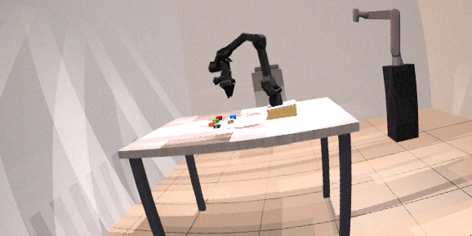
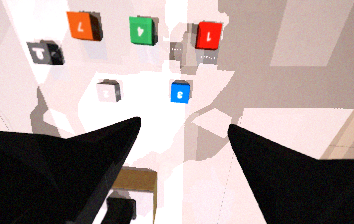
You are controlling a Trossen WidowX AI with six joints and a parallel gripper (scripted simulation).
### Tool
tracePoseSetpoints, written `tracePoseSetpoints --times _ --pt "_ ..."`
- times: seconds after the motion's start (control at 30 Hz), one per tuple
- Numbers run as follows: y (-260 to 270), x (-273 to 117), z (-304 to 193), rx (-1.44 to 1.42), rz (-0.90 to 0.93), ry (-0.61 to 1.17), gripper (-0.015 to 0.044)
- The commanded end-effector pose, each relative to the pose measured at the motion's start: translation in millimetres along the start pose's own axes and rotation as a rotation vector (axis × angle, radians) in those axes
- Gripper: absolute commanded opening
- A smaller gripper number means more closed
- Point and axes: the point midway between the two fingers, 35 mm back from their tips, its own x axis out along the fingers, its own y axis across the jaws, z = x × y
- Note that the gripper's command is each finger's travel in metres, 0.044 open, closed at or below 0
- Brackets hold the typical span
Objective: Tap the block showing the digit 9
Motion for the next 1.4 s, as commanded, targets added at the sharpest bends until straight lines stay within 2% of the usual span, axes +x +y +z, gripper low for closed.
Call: tracePoseSetpoints --times 0.0,0.17,0.53,1.27,1.37 --pt "1 0 -1 0.005 0.006 0.002 0.0400" --pt "10 0 1 0.005 0.006 0.002 0.0400" --pt "142 -1 -4 0.006 0.018 0.002 0.0400" --pt "144 -1 -5 0.006 0.018 0.002 0.0400" --pt "164 -3 10 0.006 0.020 0.001 0.0400"
